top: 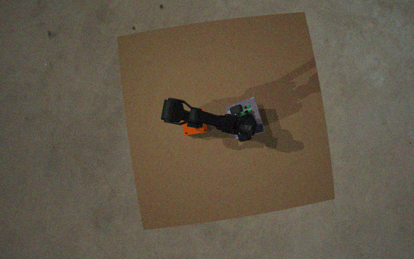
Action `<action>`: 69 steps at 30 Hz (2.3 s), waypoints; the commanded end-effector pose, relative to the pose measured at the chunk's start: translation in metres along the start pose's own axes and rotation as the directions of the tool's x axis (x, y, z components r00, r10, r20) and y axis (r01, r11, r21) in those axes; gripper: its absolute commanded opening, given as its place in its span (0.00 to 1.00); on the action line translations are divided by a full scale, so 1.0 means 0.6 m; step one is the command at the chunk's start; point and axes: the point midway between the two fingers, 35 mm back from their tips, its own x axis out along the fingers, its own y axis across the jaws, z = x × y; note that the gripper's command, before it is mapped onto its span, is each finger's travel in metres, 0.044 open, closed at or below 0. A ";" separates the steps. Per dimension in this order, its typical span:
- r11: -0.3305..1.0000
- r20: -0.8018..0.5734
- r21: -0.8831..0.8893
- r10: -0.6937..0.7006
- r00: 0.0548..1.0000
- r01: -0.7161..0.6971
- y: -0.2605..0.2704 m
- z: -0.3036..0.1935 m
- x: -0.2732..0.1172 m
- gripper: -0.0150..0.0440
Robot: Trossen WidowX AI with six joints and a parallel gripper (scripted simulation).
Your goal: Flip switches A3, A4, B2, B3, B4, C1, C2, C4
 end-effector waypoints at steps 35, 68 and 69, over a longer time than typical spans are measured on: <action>1.000 0.001 0.000 0.000 1.000 0.000 0.000 0.001 0.005 0.25; 1.000 -0.004 0.008 0.004 1.000 -0.004 0.131 -0.068 -0.048 0.25; 1.000 -0.006 0.008 0.004 1.000 -0.004 0.131 -0.068 -0.042 0.25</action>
